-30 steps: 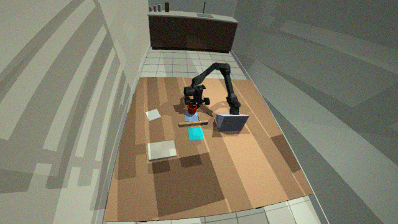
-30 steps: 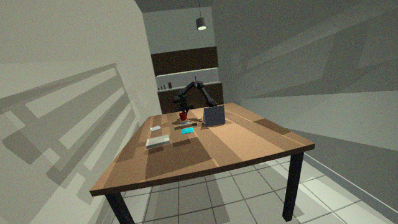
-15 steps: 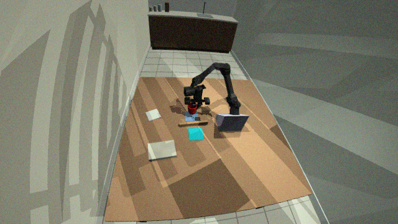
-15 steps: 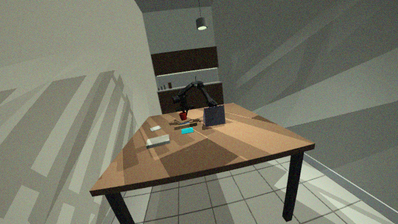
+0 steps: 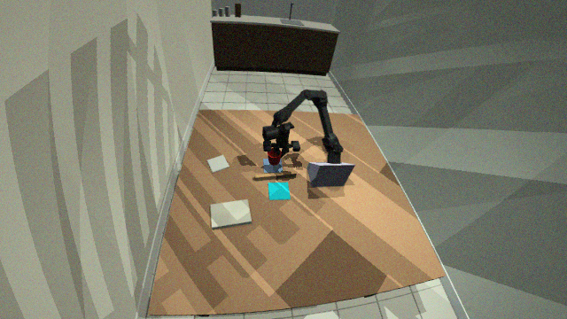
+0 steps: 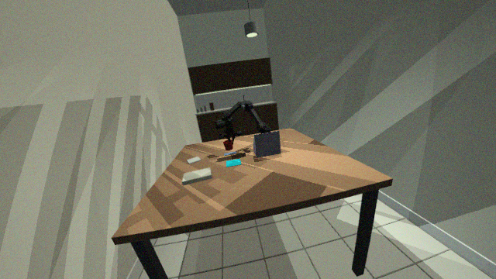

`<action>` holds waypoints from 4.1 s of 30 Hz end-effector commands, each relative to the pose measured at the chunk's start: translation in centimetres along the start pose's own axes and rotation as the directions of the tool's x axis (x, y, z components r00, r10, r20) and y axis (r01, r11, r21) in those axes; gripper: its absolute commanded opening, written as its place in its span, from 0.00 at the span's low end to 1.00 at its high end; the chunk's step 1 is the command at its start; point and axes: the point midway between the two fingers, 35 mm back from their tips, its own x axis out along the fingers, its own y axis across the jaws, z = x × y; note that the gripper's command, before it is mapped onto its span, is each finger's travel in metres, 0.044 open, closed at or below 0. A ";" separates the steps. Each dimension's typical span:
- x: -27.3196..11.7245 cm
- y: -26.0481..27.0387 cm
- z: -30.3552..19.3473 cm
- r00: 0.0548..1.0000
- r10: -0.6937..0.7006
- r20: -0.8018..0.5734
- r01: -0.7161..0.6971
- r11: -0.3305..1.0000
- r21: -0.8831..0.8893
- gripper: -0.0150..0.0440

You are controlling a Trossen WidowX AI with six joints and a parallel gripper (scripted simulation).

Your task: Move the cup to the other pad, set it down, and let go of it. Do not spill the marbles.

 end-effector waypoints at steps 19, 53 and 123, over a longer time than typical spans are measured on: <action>-0.3 -0.7 -6.5 1.000 -0.005 -0.009 0.005 1.000 0.006 0.25; -0.6 -1.8 -15.1 1.000 -0.004 -0.014 0.004 1.000 0.007 0.25; 4.0 -1.8 -16.0 1.000 -0.005 -0.017 0.005 1.000 0.013 0.47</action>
